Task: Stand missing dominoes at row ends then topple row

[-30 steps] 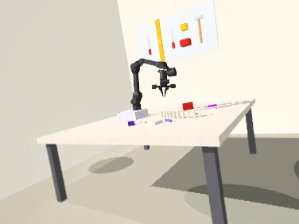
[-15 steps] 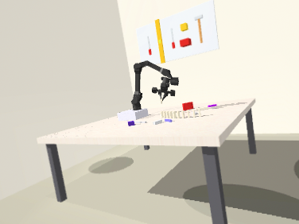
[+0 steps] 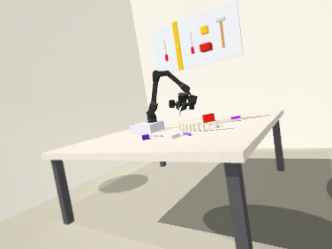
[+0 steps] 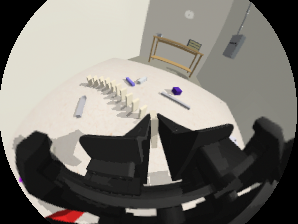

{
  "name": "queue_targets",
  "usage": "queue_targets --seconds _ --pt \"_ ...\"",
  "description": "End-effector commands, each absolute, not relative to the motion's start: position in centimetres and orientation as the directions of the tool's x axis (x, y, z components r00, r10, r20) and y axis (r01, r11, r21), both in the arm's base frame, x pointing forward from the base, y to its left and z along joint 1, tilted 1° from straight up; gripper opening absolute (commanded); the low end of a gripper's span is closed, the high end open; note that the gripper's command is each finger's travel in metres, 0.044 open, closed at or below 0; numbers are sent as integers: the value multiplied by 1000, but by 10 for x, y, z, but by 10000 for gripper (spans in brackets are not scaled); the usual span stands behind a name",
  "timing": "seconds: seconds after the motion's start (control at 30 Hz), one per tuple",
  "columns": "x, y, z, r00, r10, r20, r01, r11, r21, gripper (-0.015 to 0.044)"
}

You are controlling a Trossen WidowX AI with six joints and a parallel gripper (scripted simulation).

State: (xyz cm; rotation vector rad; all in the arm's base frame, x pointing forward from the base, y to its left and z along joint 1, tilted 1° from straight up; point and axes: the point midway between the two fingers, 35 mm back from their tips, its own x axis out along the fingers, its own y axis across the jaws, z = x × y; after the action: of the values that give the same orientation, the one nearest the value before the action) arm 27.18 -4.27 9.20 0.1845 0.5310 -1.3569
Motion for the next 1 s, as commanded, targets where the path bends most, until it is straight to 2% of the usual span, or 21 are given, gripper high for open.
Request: queue_targets --seconds 0.0,0.43,0.97 --pt "271 -38 92 184 -910 -371 957 252 -143 22" --pt "280 -16 108 444 -893 -72 896 442 40 22" --pt "280 -16 108 448 -892 -68 894 446 42 22"
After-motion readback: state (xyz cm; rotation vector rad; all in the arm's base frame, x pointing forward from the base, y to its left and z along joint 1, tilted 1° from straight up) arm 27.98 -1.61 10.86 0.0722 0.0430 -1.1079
